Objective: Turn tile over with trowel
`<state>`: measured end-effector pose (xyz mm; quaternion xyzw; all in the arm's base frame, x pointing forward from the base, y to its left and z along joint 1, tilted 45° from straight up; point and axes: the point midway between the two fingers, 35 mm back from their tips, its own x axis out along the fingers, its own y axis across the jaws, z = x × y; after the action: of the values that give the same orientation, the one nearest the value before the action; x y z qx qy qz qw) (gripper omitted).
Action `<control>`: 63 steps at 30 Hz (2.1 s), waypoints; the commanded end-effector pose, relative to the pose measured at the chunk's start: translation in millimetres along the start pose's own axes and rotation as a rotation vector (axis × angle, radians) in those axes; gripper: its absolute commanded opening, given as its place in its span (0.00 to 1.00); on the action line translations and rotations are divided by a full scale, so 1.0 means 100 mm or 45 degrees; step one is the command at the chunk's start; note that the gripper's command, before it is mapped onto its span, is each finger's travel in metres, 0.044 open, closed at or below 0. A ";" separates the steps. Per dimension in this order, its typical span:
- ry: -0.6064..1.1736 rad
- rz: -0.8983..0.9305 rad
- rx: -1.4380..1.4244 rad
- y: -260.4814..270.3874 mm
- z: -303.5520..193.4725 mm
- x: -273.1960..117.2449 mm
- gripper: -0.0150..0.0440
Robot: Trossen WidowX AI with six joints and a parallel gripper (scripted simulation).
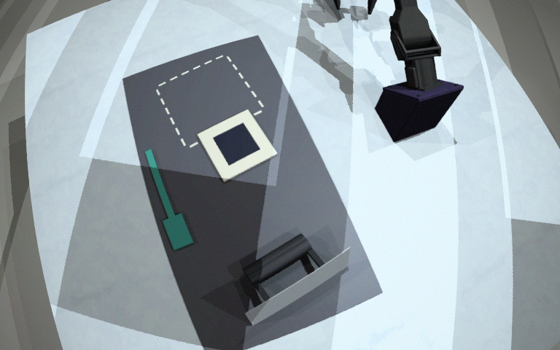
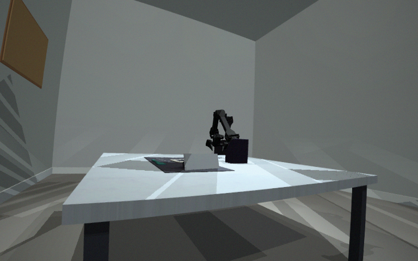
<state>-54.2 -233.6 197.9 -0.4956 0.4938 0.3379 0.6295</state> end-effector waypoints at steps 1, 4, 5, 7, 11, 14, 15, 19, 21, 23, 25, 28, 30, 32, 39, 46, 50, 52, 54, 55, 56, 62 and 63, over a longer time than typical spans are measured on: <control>0.000 0.000 -0.003 0.00 0.00 0.00 0.89; -0.001 0.004 -0.051 -0.04 -0.01 0.02 0.75; -0.002 0.006 -0.079 -0.06 -0.02 0.03 0.71; -0.004 0.011 -0.152 -0.12 -0.03 0.06 0.62; -0.008 0.020 -0.305 -0.25 -0.05 0.12 0.44; -0.011 0.026 -0.418 -0.35 -0.06 0.17 0.42; -0.012 0.028 -0.456 -0.38 -0.06 0.18 0.42; -0.016 0.034 -0.605 -0.51 -0.06 0.25 0.42; -0.021 0.039 -0.666 -0.56 -0.06 0.27 0.42; -0.029 0.047 -0.738 -0.62 -0.07 0.31 0.42; -0.038 0.055 -0.809 -0.68 -0.07 0.35 0.42; -0.051 0.066 -0.917 -0.77 -0.06 0.41 0.42; -0.061 0.074 -0.989 -0.83 -0.06 0.45 0.42; -0.070 0.081 -1.062 -0.89 -0.05 0.49 0.42; -0.103 0.106 -1.316 -1.10 -0.01 0.63 0.42; -0.145 0.138 -1.559 -1.29 0.07 0.76 0.42; -0.170 0.157 -1.697 -1.39 0.13 0.84 0.42; -0.192 0.167 -1.762 -1.44 0.15 0.89 0.42; -0.213 0.176 -1.823 -1.48 0.17 0.94 0.42; -0.221 0.179 -1.847 -1.49 0.17 0.96 0.42; -0.226 0.183 -1.871 -1.51 0.18 0.98 0.42; -0.273 0.212 -2.073 -1.67 0.27 1.13 0.42; -0.283 0.218 -2.110 -1.69 0.29 1.16 0.42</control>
<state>132.5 -262.1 145.5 -0.7273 0.0857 0.6728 0.1051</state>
